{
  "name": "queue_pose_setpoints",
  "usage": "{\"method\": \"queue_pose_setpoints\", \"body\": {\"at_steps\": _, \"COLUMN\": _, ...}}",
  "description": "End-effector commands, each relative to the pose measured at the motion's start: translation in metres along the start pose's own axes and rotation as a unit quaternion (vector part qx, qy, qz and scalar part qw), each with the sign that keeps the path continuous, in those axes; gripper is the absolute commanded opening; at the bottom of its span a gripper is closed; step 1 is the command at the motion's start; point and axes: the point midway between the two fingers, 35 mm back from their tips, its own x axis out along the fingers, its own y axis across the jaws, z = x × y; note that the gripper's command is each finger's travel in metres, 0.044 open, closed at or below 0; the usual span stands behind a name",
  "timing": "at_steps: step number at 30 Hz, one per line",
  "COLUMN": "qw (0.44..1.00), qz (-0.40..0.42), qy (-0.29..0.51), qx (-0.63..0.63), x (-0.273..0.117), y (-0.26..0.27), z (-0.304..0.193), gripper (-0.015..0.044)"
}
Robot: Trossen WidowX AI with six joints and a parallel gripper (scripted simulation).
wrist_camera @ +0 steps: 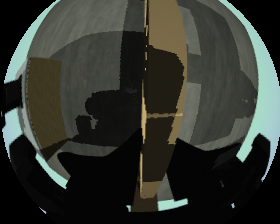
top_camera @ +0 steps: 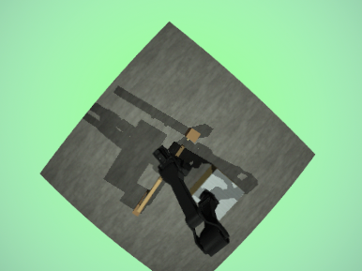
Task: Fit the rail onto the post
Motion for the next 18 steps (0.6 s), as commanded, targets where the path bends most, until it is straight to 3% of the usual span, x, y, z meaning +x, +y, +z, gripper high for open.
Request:
{"method": "queue_pose_setpoints", "body": {"at_steps": 1, "qw": 1.000, "qz": -0.008, "qy": -0.001, "qx": 0.000, "x": -0.0021, "y": -0.0034, "z": -0.0001, "gripper": 0.0000}}
{"method": "queue_pose_setpoints", "body": {"at_steps": 18, "qw": 1.000, "qz": -0.008, "qy": -0.001, "qx": 0.000, "x": 0.0010, "y": -0.0013, "z": -0.0001, "gripper": 0.0000}}
